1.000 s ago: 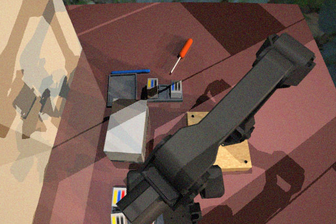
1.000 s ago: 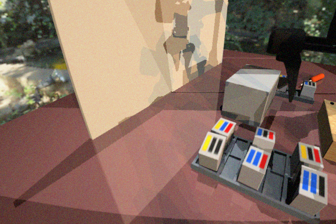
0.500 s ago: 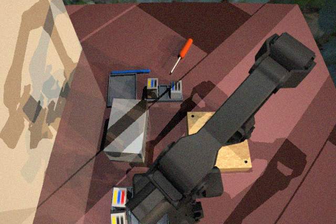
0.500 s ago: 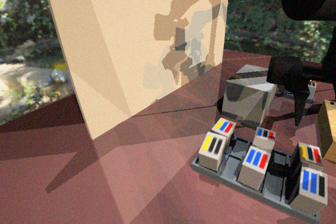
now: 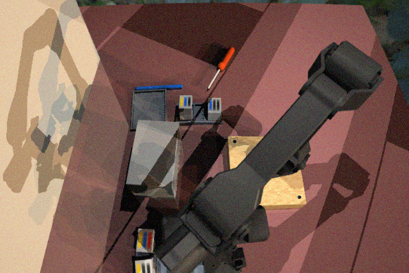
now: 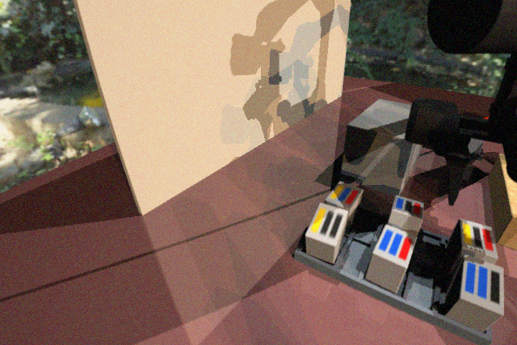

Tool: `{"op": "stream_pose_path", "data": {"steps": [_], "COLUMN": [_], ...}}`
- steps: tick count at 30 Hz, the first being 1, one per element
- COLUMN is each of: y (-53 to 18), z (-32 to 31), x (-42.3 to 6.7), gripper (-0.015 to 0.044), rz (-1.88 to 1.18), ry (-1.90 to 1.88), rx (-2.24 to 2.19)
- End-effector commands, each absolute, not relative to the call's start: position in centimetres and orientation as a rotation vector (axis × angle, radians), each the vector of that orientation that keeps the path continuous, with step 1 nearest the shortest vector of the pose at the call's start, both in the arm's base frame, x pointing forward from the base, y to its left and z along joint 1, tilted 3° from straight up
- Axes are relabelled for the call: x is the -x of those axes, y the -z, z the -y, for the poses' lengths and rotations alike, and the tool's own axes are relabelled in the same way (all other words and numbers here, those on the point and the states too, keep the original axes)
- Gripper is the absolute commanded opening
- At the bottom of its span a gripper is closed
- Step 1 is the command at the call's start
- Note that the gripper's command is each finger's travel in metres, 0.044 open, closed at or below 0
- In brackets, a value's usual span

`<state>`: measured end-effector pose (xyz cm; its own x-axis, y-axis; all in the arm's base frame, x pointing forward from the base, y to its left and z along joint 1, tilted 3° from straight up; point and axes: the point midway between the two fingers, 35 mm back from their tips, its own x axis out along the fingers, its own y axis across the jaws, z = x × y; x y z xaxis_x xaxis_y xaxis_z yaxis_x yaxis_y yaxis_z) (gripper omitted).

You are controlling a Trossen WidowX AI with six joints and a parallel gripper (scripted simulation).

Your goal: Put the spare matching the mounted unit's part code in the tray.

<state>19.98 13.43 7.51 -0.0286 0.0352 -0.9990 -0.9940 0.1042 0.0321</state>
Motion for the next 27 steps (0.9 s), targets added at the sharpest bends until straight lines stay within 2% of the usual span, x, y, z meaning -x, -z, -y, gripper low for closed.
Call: {"op": "stream_pose_path", "data": {"steps": [1,27], "y": [-6.8,-2.5], "z": [-13.6,-13.8], "x": [-20.0,-19.7], "gripper": [0.03,0.03], "rz": [-1.253,-1.253], "ry": [-1.173,-1.173], "rx": [1.09,1.089]}}
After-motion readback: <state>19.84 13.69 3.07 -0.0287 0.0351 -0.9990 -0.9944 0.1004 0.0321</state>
